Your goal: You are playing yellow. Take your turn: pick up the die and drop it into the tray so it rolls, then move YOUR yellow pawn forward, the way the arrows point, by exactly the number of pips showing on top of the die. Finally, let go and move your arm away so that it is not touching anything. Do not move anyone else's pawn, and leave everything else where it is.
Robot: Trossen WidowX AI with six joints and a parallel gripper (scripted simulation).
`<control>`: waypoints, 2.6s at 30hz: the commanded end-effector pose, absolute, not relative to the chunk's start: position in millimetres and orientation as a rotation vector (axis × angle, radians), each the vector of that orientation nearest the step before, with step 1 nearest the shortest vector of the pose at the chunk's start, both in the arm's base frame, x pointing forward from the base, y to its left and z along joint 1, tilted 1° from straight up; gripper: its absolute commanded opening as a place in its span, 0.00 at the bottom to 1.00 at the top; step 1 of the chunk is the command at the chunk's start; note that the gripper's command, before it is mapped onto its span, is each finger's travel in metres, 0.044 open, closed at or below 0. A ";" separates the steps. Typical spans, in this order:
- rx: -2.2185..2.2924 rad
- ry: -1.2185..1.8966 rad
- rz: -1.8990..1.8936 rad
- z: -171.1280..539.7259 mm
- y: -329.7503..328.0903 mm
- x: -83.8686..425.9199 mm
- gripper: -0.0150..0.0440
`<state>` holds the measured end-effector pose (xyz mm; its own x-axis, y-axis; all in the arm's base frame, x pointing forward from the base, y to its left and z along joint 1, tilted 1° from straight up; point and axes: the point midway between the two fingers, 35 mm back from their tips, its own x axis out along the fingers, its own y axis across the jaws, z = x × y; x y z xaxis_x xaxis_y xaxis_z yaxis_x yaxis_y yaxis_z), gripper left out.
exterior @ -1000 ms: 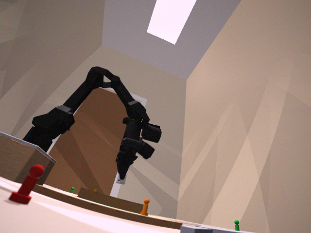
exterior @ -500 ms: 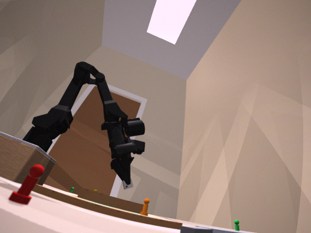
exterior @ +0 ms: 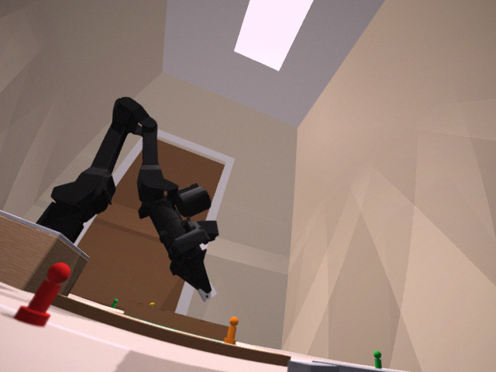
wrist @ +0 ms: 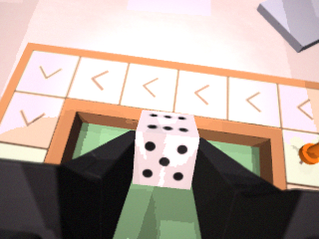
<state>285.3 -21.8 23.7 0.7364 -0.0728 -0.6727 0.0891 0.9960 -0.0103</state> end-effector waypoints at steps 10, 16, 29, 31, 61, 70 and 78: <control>0.018 0.720 -0.091 63.0 -21.5 249.9 0.25; 0.018 0.720 -0.091 63.0 -21.5 249.9 0.25; 0.020 0.722 -0.095 61.7 -21.9 251.2 0.39; 0.020 0.722 -0.095 61.7 -21.9 251.2 0.48; 0.056 1.513 -0.083 60.2 -23.5 271.7 1.00; -0.025 1.494 -0.004 56.5 -4.3 269.0 0.87; -0.431 1.523 0.424 28.8 89.4 229.6 0.59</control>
<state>251.5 56.5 41.8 0.0457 -0.0026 -0.9989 -0.3334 0.9426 -0.0177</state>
